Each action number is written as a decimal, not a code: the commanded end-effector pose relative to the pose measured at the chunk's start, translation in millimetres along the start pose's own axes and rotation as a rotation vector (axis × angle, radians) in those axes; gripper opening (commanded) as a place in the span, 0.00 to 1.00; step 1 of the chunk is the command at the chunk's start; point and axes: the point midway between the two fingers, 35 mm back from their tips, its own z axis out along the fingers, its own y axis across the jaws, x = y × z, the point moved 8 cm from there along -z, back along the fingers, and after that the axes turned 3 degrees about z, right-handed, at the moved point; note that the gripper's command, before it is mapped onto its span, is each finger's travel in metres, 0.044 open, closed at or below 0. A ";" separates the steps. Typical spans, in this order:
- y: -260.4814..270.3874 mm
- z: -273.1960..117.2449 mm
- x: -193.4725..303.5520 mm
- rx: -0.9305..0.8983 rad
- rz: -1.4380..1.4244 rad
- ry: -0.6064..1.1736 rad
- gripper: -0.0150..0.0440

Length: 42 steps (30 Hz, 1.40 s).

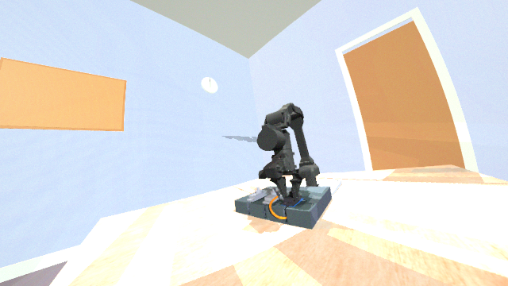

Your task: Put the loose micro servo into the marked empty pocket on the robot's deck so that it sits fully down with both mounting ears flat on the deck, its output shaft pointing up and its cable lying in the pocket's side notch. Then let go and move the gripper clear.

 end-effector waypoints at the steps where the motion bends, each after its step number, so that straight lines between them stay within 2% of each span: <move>1: -0.1 3.3 -0.1 0.000 0.000 -0.001 0.25; 3: -0.1 5.0 -0.1 0.000 0.000 -0.001 0.25; 10: 0.0 3.0 0.3 0.000 0.000 -0.001 0.57; 13: 0.0 -3.0 -0.1 0.000 0.000 -0.001 0.57; 17: -0.3 -29.5 1.4 0.000 0.000 -0.001 0.57; 22: 0.0 -32.0 -0.2 0.000 0.000 -0.001 0.57; 27: 0.7 -49.9 26.2 -0.002 -0.003 -0.004 0.79; 32: -3.2 -86.5 87.6 0.000 -0.001 0.004 1.00; 35: -5.7 -95.1 107.3 0.000 0.000 0.007 1.00; 42: -5.6 -99.7 106.6 -0.002 0.000 0.002 1.00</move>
